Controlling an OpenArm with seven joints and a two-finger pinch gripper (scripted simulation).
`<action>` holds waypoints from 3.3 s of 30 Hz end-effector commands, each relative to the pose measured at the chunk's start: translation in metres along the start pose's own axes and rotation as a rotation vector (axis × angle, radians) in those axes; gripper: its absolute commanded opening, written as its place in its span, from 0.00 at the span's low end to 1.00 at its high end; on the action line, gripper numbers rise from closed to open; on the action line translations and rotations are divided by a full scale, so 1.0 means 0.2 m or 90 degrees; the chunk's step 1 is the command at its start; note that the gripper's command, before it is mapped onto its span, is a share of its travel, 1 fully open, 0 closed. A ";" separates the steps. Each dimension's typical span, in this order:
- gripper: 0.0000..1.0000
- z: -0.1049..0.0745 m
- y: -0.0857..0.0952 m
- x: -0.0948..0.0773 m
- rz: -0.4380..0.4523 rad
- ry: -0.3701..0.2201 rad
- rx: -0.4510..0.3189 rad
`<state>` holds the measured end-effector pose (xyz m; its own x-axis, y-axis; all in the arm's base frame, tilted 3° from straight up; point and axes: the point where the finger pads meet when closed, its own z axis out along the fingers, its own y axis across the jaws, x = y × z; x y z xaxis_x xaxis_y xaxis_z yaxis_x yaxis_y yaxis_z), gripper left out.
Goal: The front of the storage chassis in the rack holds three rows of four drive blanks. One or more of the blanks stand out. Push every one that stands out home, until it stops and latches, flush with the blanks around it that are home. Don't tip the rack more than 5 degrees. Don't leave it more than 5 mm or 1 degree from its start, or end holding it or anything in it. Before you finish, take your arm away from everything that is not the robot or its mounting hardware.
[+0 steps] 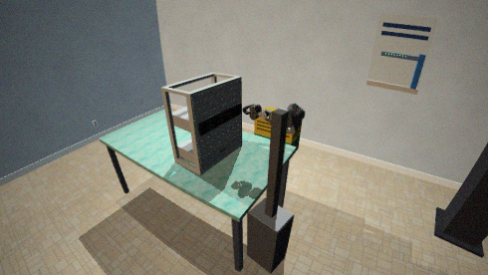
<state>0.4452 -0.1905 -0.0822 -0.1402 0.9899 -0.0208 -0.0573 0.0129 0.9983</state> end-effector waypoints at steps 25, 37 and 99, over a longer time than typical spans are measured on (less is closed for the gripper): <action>0.00 -0.18 0.01 -0.02 0.005 -0.009 0.002; 0.00 -0.27 0.01 -0.01 0.005 -0.009 0.001; 0.00 -0.93 -0.02 -0.02 0.004 -0.010 -0.005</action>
<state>0.2619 -0.2210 -0.0993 -0.1221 0.9925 -0.0091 -0.0509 0.0029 0.9987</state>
